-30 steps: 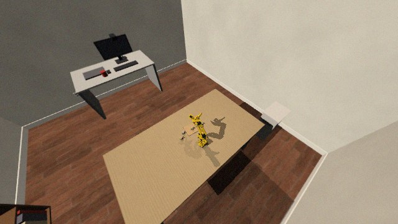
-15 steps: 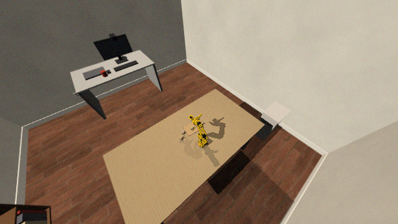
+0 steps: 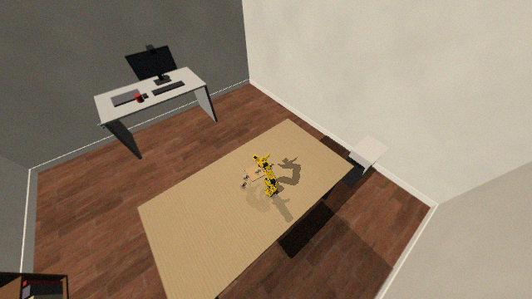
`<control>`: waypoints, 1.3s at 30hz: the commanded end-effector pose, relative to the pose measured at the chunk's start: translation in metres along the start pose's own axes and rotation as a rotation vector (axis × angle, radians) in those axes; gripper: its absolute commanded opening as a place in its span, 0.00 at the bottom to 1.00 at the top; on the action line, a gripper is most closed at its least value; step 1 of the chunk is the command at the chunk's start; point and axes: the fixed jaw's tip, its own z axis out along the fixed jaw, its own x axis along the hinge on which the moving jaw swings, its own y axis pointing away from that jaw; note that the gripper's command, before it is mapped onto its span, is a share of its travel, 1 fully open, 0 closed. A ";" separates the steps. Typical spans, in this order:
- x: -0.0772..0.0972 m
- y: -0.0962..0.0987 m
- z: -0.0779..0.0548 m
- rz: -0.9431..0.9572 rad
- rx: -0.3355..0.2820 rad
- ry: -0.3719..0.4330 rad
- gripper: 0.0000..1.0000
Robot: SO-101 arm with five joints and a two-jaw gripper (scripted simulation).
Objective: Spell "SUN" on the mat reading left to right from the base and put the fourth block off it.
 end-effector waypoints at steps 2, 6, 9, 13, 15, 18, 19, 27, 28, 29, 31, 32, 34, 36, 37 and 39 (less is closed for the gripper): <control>0.002 0.004 -0.004 0.042 -0.018 0.007 1.00; 0.005 0.007 -0.003 0.058 -0.032 0.031 1.00; 0.005 0.007 -0.002 0.058 -0.032 0.032 1.00; 0.007 0.009 -0.002 0.068 -0.040 0.046 1.00; 0.011 0.011 -0.001 0.083 -0.052 0.069 1.00; 0.018 0.016 0.000 0.112 -0.072 0.112 1.00; 0.020 0.017 0.000 0.120 -0.078 0.126 1.00; 0.023 0.020 0.001 0.136 -0.089 0.151 1.00; 0.024 0.020 0.001 0.138 -0.090 0.154 1.00; 0.024 0.021 0.001 0.141 -0.091 0.158 1.00; 0.027 0.022 0.001 0.152 -0.099 0.177 1.00; 0.029 0.024 0.001 0.160 -0.104 0.190 1.00; 0.034 0.027 0.002 0.178 -0.114 0.221 1.00; 0.038 0.029 0.002 0.195 -0.123 0.250 1.00; 0.039 0.030 0.002 0.201 -0.126 0.261 1.00; 0.041 0.031 0.002 0.209 -0.130 0.275 1.00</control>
